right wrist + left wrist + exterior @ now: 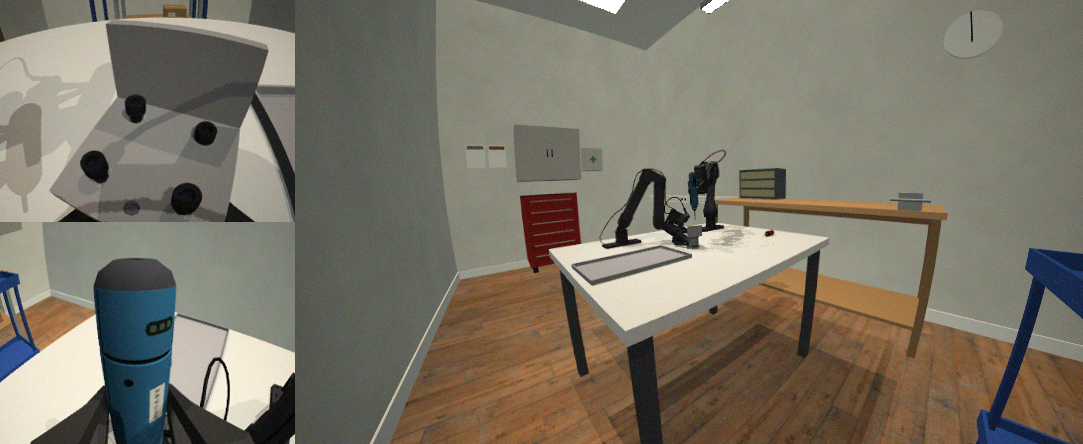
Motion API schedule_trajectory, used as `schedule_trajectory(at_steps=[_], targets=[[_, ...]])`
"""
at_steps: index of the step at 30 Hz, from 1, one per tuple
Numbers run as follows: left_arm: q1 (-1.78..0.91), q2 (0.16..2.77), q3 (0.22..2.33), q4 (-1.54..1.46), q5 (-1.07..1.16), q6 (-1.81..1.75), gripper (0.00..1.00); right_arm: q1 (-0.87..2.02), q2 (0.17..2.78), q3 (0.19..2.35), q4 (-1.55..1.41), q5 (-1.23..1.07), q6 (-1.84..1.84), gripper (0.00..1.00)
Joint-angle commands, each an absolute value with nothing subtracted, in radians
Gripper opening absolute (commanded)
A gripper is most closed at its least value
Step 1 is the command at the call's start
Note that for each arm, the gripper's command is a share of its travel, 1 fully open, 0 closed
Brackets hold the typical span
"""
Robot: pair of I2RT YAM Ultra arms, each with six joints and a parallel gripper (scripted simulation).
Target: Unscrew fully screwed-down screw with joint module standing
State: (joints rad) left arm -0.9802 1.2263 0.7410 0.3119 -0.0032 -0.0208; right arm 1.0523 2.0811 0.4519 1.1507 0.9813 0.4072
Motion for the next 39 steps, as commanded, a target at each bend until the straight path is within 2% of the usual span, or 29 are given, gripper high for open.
schedule_trajectory(at_steps=[1, 13, 39], targets=[[-0.971, 1.196, 0.753, 0.45, -0.006, 0.005, 0.42, 1.051, 2.075, 0.455, 1.164, 0.983, 0.407, 0.59], [-0.966, 1.208, 0.817, 0.433, 0.0, 0.005, 0.42, 1.051, 2.075, 0.455, 1.164, 0.983, 0.407, 0.59], [-0.973, 1.224, 0.819, 0.498, -0.002, 0.005, 0.42, 1.051, 2.075, 0.455, 1.164, 0.983, 0.407, 0.59]])
